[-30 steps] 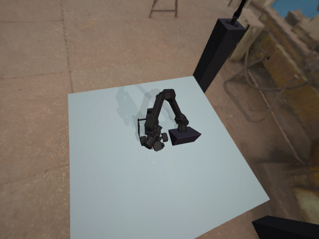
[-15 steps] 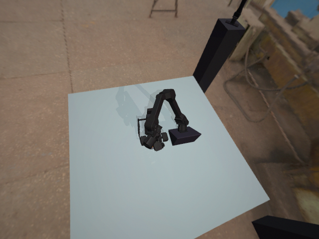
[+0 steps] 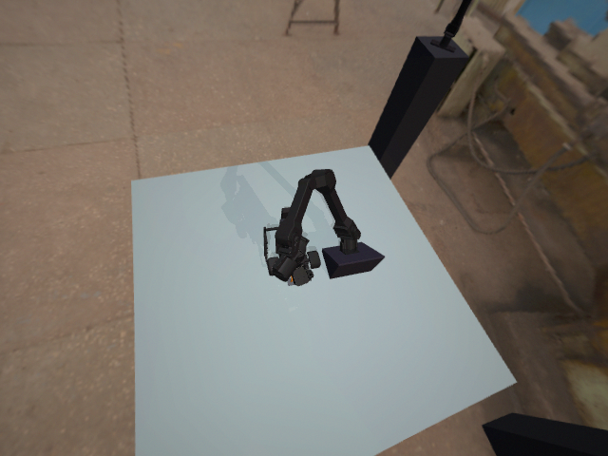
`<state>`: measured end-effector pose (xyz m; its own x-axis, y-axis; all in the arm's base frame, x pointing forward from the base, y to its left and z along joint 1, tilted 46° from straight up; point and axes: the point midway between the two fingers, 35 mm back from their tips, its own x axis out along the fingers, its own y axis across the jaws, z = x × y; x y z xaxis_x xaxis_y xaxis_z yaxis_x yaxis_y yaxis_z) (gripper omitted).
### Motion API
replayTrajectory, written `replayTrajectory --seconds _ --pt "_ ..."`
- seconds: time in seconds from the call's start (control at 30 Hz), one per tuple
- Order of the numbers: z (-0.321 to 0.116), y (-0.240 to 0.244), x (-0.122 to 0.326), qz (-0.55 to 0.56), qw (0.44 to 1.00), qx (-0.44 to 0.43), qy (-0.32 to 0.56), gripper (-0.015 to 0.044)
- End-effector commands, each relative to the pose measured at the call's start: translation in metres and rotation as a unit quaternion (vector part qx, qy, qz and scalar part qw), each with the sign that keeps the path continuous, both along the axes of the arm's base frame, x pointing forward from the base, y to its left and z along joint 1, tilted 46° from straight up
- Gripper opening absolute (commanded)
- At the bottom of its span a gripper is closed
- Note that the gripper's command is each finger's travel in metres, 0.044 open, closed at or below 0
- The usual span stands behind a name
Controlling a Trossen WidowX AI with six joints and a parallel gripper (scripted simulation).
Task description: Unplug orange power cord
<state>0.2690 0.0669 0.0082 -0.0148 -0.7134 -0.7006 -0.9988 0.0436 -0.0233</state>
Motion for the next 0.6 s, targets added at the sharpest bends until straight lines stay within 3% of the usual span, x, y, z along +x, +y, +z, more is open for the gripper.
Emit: replayTrajectory --seconds 0.0,0.57 --pt "0.008 -0.007 -0.001 0.003 1.0 -0.001 -0.001 0.016" --pt "0.02 -0.019 -0.002 0.002 1.0 -0.002 0.0 0.016"
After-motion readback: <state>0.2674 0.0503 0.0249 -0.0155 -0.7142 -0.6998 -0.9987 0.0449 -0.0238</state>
